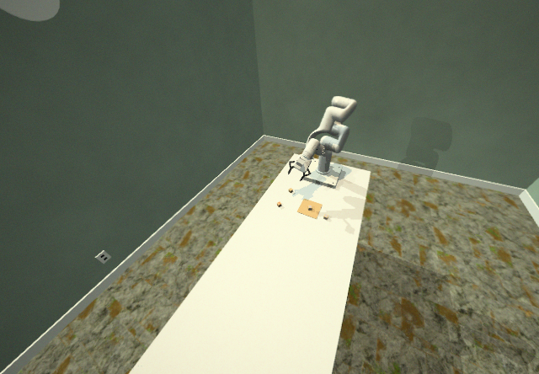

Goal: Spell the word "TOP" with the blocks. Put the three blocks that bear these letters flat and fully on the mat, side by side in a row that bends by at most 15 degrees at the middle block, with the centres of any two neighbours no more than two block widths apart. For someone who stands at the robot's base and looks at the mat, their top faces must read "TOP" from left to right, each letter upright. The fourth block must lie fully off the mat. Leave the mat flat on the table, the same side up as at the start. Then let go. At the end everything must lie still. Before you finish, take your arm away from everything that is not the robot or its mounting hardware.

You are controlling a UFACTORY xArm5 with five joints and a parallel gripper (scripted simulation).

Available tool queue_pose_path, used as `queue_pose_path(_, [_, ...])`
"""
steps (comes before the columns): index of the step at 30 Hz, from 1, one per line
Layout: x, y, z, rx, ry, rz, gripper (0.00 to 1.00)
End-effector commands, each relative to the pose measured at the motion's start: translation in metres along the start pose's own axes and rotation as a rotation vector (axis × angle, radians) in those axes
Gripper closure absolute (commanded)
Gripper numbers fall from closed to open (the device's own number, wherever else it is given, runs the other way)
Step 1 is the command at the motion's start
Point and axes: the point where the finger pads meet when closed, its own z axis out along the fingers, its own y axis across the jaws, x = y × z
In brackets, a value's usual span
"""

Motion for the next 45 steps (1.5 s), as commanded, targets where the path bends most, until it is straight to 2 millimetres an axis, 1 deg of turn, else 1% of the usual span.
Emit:
queue_pose_path(1, [0.012, 0.006, 0.026, -0.006, 0.012, 0.0, 0.0])
queue_pose_path(2, [0.012, 0.006, 0.026, -0.006, 0.012, 0.0, 0.0])
queue_pose_path(3, [0.015, 0.007, 0.039, -0.006, 0.012, 0.0, 0.0])
queue_pose_path(5, [0.015, 0.007, 0.039, -0.006, 0.012, 0.0, 0.0])
queue_pose_path(6, [0.017, 0.008, 0.054, -0.006, 0.013, 0.0, 0.0])
queue_pose_path(8, [0.017, 0.008, 0.054, -0.006, 0.013, 0.0, 0.0])
queue_pose_path(9, [0.018, 0.009, 0.069, -0.007, 0.013, 0.0, 0.0])
queue_pose_path(11, [0.018, 0.009, 0.069, -0.007, 0.013, 0.0, 0.0])
queue_pose_path(12, [0.017, 0.008, 0.084, -0.007, 0.013, 0.0, 0.0])
queue_pose_path(13, [0.017, 0.008, 0.084, -0.007, 0.013, 0.0, 0.0])
queue_pose_path(14, [0.015, 0.008, 0.098, -0.007, 0.014, 0.0, 0.0])
queue_pose_path(16, [0.015, 0.008, 0.098, -0.007, 0.014, 0.0, 0.0])
queue_pose_path(17, [0.013, 0.007, 0.112, -0.008, 0.014, 0.0, 0.0])
queue_pose_path(18, [0.013, 0.007, 0.112, -0.008, 0.014, 0.0, 0.0])
queue_pose_path(19, [0.009, 0.005, 0.125, -0.008, 0.014, 0.0, 0.0])
queue_pose_path(20, [0.009, 0.005, 0.125, -0.008, 0.014, 0.0, 0.0])
queue_pose_path(21, [0.006, 0.004, 0.136, -0.008, 0.015, 0.0, 0.0])
queue_pose_path(22, [0.006, 0.004, 0.136, -0.008, 0.015, 0.0, 0.0])
queue_pose_path(23, [0.002, 0.002, 0.145, -0.008, 0.015, 0.0, 0.0])
queue_pose_path(25, [0.002, 0.002, 0.145, -0.008, 0.015, 0.0, 0.0])
queue_pose_path(28, [-0.006, -0.002, 0.163, -0.009, 0.015, 0.0, 0.0])
queue_pose_path(31, [-0.009, -0.003, 0.168, -0.009, 0.015, 0.0, 0.0])
queue_pose_path(45, [-0.009, -0.003, 0.168, -0.009, 0.015, 0.0, 0.0])
